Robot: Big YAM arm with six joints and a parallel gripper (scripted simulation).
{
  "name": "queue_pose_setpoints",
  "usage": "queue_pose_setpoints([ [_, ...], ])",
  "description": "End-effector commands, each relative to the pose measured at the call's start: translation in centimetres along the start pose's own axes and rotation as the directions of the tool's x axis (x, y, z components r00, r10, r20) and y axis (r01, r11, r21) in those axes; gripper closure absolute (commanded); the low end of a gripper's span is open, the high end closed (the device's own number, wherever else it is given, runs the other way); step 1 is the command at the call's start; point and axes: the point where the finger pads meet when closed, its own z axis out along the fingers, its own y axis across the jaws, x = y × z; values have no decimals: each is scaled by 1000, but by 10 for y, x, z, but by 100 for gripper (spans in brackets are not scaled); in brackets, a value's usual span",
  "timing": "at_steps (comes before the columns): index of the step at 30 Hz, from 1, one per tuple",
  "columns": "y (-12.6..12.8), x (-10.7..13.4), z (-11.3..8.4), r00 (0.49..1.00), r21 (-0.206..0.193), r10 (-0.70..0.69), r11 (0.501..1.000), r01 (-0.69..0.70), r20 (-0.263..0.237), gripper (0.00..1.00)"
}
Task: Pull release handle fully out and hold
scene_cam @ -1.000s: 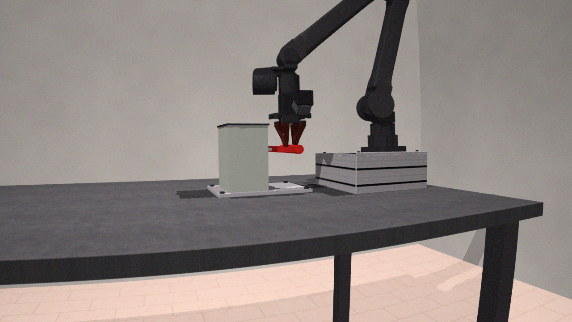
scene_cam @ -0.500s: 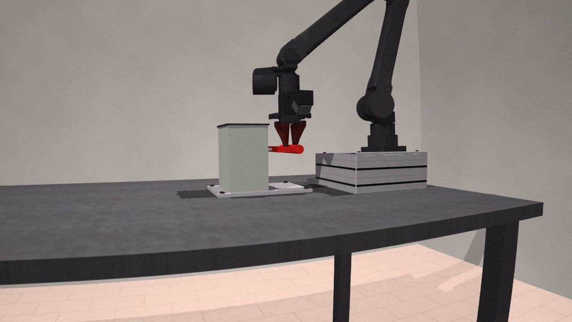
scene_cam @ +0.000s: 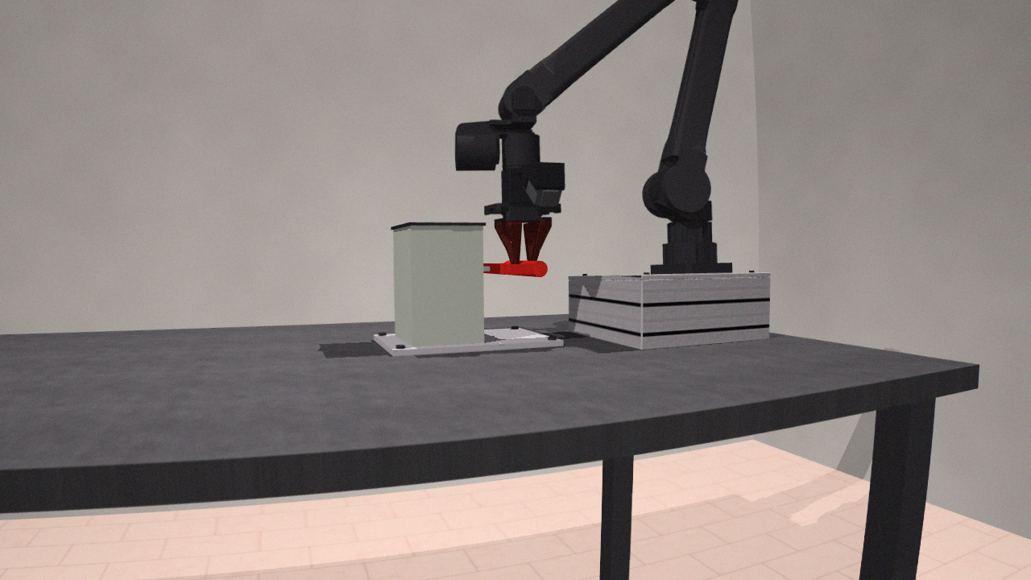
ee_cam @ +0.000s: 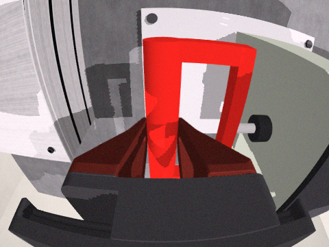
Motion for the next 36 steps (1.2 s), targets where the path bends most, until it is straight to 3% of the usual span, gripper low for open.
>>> queue_pose_setpoints([
  [1,-5,2,2,1000,7,-2,1000,2,3,100],
  [36,5,2,2,1000,7,-2,1000,2,3,100],
])
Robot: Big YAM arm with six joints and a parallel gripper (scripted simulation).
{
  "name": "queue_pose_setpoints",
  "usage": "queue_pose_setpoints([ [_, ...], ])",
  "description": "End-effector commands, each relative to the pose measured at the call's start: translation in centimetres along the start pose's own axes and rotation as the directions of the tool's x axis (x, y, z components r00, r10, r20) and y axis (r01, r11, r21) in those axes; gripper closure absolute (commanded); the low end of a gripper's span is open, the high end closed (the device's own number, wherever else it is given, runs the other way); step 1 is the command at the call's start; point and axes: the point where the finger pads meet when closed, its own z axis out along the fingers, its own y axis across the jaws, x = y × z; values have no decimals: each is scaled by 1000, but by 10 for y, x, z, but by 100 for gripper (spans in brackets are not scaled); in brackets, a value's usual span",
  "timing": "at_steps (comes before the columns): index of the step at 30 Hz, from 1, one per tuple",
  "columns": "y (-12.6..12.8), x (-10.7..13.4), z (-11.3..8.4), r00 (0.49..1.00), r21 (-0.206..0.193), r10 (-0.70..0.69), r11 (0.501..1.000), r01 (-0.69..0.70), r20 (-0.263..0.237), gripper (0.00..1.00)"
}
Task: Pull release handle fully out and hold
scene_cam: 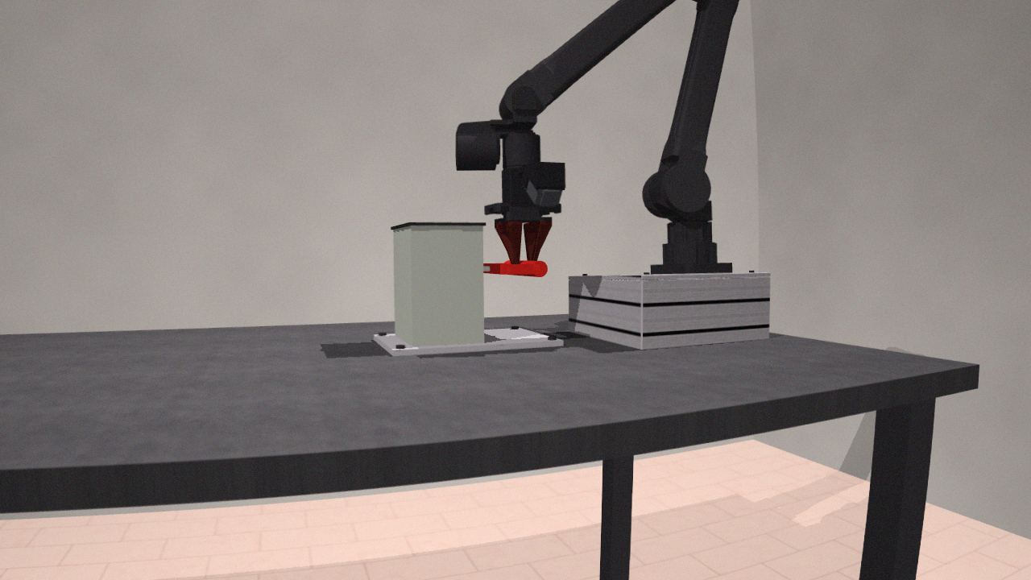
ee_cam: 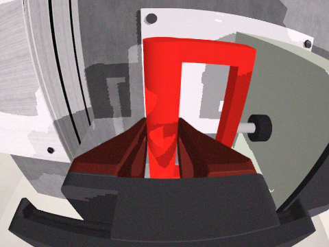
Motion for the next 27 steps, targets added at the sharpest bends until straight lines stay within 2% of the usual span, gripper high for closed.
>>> queue_pose_setpoints([
  [1,6,2,2,1000,1,-1,1000,1,1,100],
  [15,39,2,2,1000,1,-1,1000,1,1,100],
  [27,52,2,2,1000,1,-1,1000,1,1,100],
])
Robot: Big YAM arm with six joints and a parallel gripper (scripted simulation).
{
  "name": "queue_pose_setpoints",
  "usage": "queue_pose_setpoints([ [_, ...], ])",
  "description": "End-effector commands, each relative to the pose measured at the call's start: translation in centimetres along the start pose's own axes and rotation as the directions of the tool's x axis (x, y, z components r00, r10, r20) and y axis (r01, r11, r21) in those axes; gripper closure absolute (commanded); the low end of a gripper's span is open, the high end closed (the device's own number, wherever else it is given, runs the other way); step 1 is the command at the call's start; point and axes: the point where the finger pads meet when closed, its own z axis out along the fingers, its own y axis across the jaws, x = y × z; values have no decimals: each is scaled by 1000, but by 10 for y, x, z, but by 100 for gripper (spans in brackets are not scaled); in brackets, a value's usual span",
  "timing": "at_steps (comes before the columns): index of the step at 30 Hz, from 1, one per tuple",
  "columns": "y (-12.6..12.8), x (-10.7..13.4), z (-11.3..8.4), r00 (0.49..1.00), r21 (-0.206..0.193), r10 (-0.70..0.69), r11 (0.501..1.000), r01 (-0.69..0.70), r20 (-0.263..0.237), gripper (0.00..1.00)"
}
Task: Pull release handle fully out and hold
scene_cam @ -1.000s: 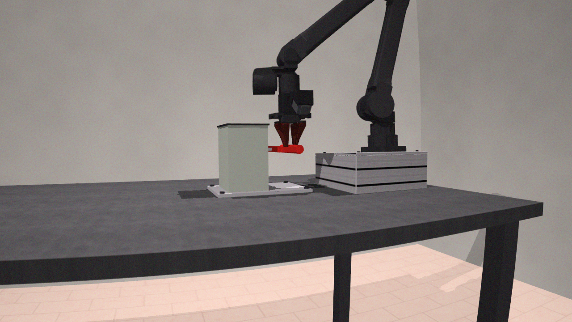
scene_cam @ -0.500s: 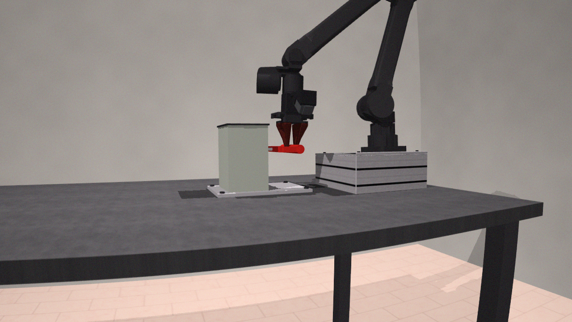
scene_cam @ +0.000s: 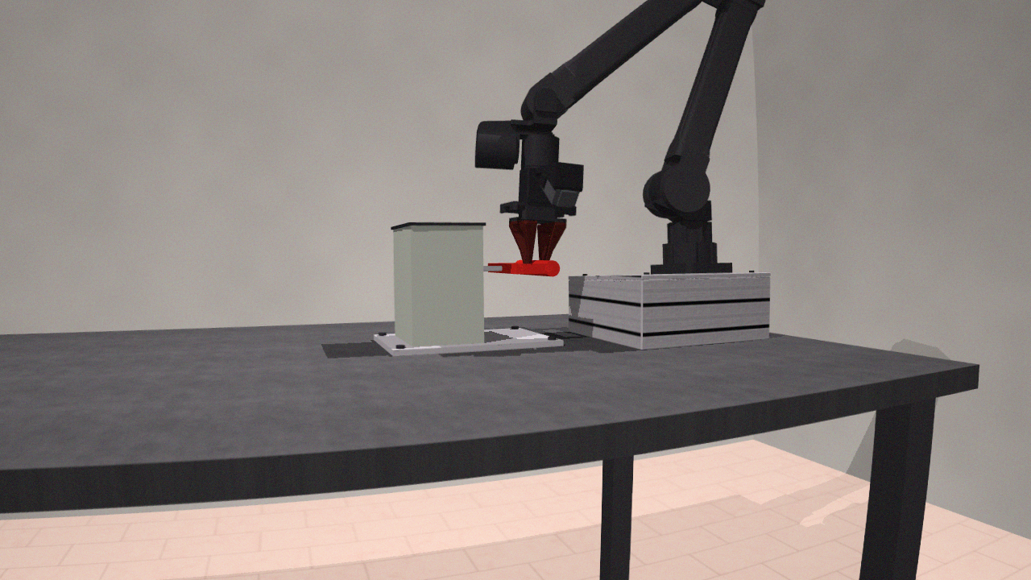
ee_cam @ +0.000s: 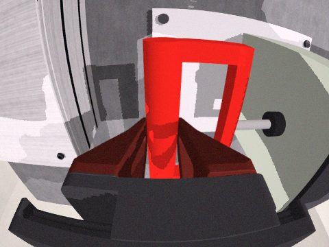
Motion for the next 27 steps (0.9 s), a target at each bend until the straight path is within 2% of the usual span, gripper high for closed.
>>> queue_pose_setpoints([
  [1,33,2,0,1000,-65,1,998,-1,-1,100],
  [8,33,2,-1,1000,-65,1,998,-1,-1,100],
  [12,46,1,-2,1000,-89,2,996,-3,-2,100],
  [16,46,1,-2,1000,-89,2,996,-3,-2,100],
  [27,60,0,-3,1000,-123,4,992,-4,-2,100],
])
